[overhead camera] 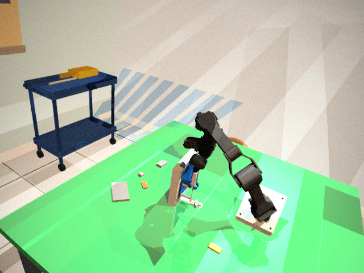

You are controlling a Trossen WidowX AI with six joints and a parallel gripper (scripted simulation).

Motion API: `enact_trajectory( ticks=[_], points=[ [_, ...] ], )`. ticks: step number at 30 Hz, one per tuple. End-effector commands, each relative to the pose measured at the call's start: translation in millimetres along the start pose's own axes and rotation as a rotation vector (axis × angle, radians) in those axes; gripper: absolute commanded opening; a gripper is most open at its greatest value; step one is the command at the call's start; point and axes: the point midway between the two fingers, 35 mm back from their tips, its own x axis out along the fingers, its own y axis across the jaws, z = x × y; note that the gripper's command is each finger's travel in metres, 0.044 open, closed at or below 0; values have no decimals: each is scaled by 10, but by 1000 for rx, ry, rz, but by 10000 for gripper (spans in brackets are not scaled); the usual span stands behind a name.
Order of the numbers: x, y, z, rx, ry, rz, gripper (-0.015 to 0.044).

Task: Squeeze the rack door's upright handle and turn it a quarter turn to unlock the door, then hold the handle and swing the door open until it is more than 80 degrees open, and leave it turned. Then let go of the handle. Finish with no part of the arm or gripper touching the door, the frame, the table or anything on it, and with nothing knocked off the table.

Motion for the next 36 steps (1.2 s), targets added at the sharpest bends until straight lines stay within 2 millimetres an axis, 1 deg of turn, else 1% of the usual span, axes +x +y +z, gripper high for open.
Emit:
enact_trajectory(
  ticks=[1, 33, 36],
  points=[
    [63, -17, -3, 13, 20, 1, 290],
    [577, -5, -52, 71, 177, -3, 290],
    [600, -4, -56, 74, 184, -3, 290]
  ],
)
